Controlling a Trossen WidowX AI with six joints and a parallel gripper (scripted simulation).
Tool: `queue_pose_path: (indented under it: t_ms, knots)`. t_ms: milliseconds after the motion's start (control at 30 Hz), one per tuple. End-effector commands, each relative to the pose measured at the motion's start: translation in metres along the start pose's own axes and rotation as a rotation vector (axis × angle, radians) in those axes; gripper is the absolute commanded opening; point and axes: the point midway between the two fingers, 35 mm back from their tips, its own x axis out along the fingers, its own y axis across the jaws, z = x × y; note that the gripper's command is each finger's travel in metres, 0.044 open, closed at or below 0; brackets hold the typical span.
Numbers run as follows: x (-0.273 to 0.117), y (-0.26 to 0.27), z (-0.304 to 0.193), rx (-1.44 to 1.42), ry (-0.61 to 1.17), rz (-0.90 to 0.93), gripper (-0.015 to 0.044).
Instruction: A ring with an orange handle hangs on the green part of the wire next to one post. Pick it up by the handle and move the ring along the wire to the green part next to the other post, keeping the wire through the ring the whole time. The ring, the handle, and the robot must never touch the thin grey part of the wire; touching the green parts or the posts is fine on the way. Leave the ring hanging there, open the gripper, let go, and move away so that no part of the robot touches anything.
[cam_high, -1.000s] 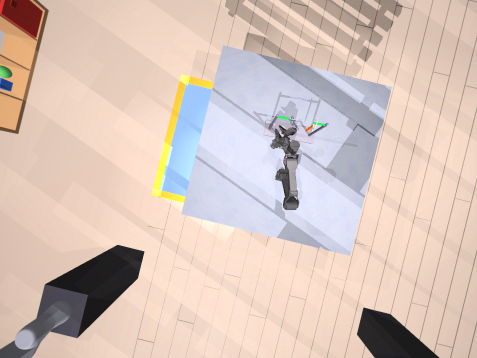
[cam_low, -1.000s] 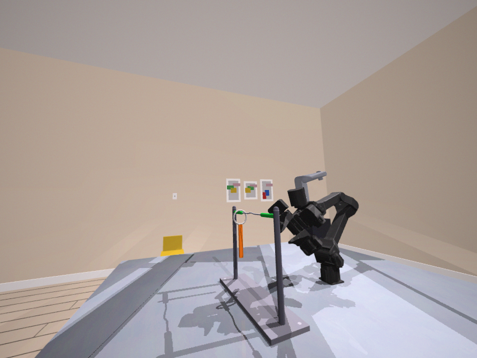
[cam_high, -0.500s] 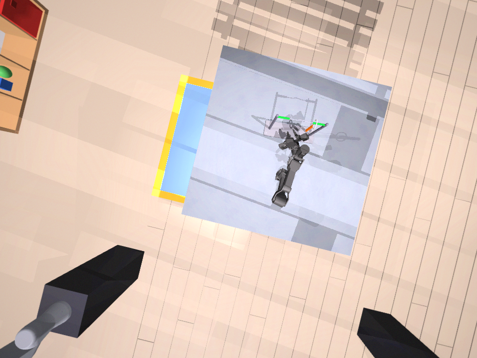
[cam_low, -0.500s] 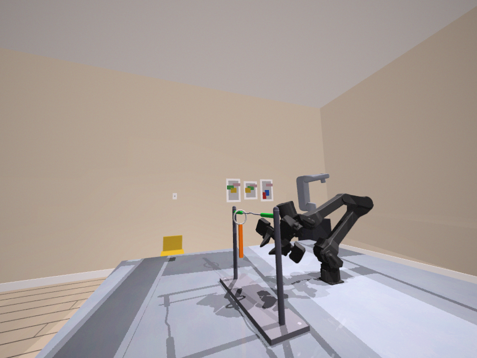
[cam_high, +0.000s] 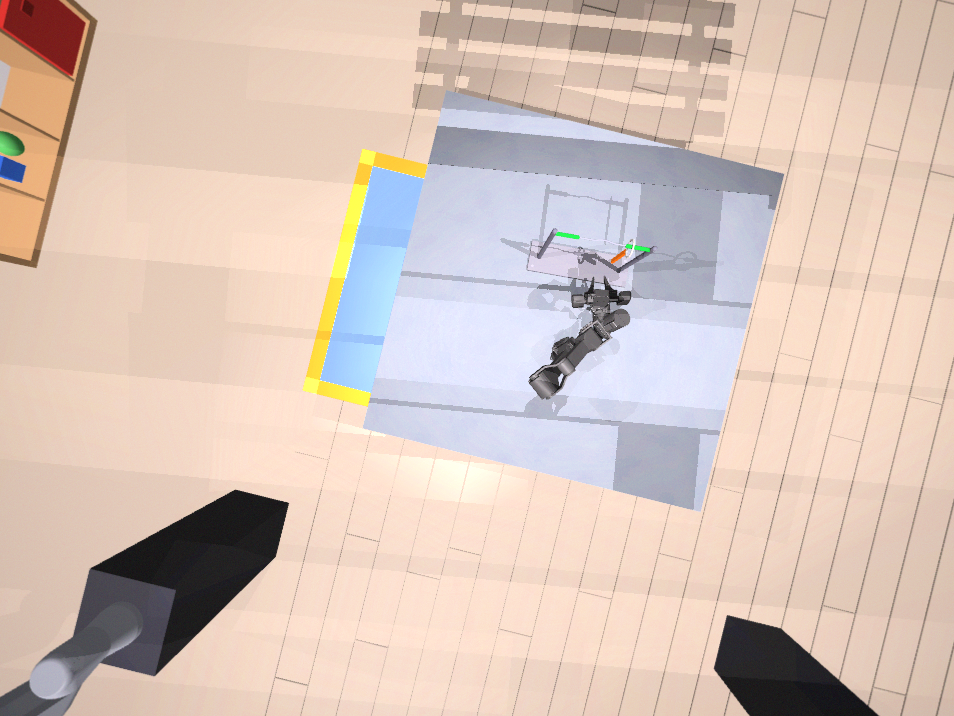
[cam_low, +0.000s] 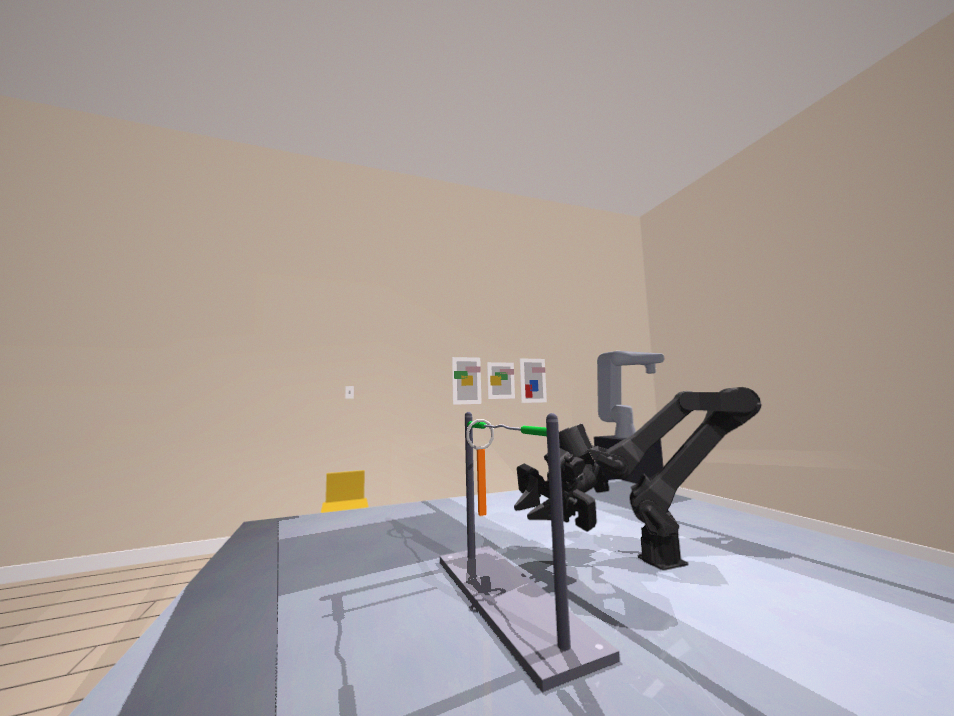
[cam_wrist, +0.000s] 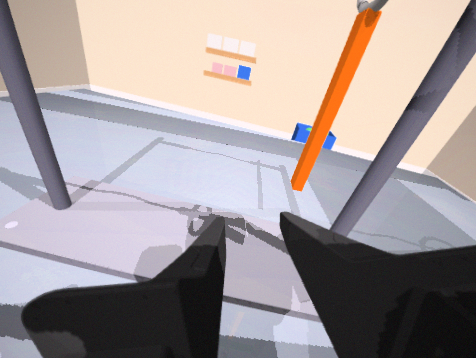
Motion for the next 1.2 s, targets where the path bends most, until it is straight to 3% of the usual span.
queue_pose_path:
  t_ms: [0,400,800,1167]
  knots:
    - [-0.011,-0.01,-0.019,0.128,0.003,-0.056,0.016]
    - [-0.027,-0.02,-0.041,0.287,-0.008,-0.139,0.016]
    - [0.008,-0.037,0.005,0.258,-0.064,-0.156,0.016]
    - [0.016,-0.04,0.009,0.257,-0.068,-0.157,0.016]
